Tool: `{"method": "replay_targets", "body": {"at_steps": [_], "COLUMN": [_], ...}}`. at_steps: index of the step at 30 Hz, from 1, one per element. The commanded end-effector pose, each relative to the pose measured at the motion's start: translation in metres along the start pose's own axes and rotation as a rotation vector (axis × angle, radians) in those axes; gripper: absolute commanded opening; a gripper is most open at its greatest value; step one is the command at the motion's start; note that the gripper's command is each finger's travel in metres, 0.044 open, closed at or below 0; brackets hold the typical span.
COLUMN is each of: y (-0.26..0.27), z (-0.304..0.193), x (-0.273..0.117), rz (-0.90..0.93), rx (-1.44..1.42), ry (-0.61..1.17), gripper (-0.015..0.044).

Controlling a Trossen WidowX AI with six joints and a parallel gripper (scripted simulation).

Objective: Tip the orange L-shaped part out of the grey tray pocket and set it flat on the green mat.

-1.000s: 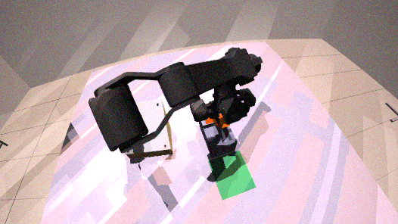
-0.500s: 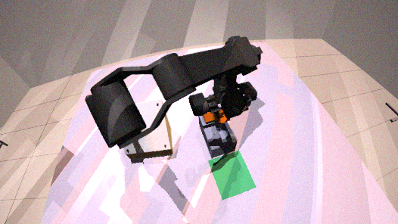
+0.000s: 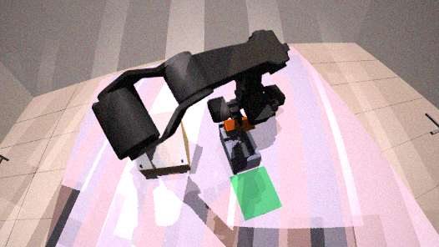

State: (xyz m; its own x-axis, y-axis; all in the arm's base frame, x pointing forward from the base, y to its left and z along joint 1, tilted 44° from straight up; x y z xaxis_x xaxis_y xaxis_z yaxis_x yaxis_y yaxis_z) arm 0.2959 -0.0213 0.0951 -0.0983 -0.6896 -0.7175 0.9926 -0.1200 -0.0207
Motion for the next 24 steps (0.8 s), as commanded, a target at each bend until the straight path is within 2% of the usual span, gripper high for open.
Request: {"method": "replay_targets", "body": {"at_steps": [1,7,24], "y": [0.001,0.001,-0.001], "z": [0.0,0.013,0.091], "x": [-0.005,-0.004,-0.001], "rz": [0.002,0.002,0.002], "rx": [0.007,0.007,0.007], "ry": [0.005,0.005,0.001], "gripper": [0.0,0.0,0.0]}}
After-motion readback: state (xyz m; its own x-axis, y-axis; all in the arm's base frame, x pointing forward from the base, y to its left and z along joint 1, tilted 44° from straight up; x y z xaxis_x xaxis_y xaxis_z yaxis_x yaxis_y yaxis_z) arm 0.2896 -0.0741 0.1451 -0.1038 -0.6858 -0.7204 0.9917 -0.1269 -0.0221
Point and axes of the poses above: the point midway between the two fingers, 35 mm back from their tips, its own x axis out along the fingers, its own y axis across the jaws, z = x × y, the point moved 2 cm from there along -x, back along the fingers, and after that the axes turned 5 degrees about x, right-handed, at the moved point
